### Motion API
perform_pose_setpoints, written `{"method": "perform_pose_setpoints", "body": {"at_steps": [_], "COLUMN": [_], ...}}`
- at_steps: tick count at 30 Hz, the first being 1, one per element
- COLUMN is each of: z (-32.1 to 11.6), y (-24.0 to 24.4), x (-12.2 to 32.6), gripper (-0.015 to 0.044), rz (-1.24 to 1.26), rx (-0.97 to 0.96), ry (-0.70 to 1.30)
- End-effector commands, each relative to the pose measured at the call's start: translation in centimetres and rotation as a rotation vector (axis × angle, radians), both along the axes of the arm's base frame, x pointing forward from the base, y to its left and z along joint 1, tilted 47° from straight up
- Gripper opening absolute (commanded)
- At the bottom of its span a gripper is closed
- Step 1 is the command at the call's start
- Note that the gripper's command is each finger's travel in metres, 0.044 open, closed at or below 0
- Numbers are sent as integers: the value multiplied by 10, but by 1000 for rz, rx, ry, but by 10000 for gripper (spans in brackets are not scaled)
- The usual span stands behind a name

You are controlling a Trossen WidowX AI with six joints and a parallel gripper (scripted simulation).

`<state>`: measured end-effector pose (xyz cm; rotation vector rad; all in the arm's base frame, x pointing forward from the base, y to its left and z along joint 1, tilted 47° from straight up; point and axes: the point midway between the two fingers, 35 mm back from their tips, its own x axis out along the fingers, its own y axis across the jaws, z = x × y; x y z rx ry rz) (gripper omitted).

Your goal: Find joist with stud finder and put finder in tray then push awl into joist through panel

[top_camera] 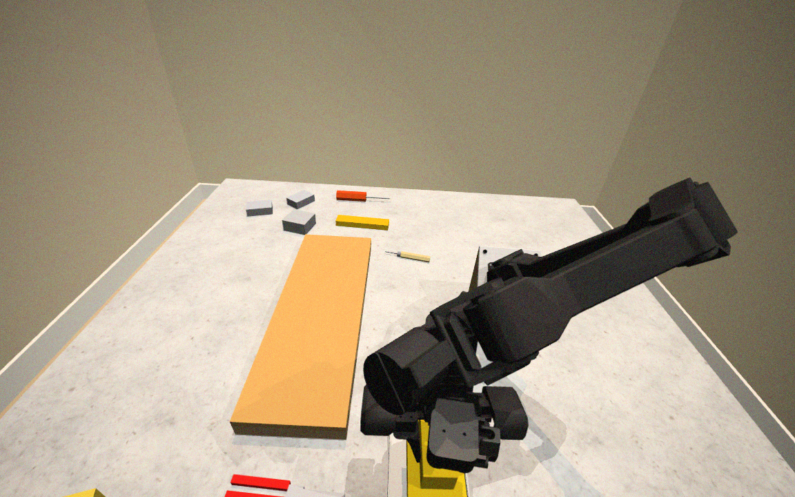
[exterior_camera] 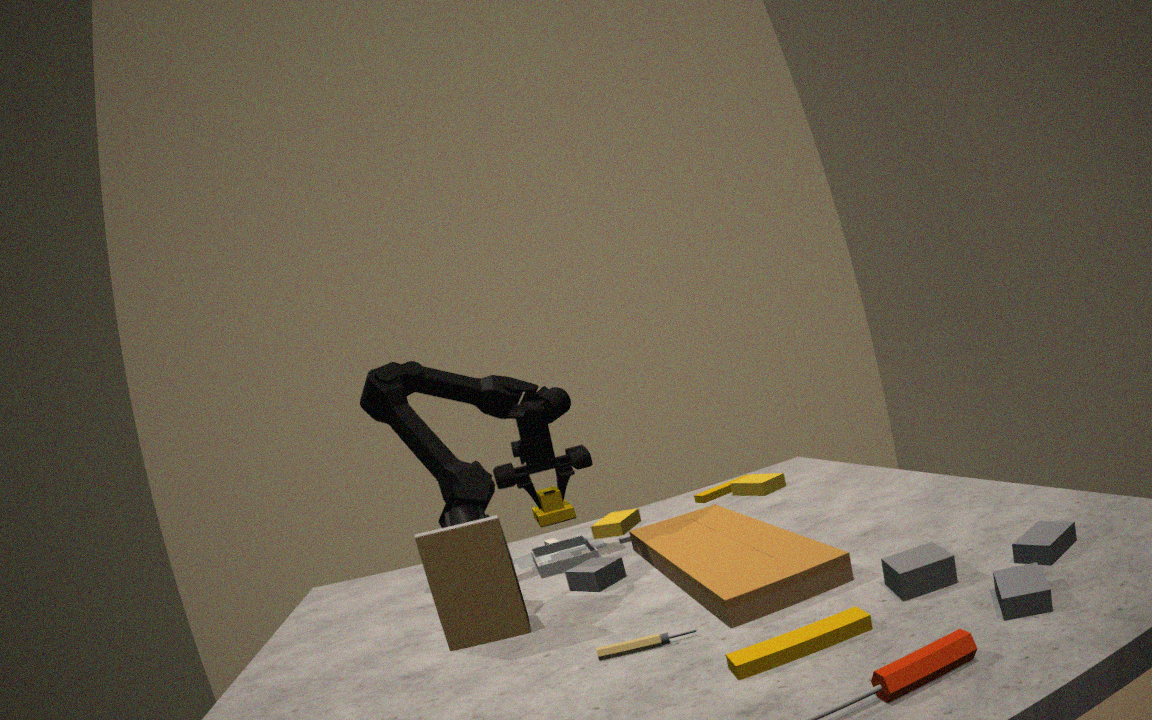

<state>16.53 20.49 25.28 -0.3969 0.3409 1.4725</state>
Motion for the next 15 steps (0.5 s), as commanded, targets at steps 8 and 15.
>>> {"method": "perform_pose_setpoints", "body": {"at_steps": [8,15], "z": [-11,-19], "y": [12,20], "x": [4,5], "gripper": [0,0], "rz": [-3,-3], "rx": [-3,-3], "ry": [-2,-2]}}
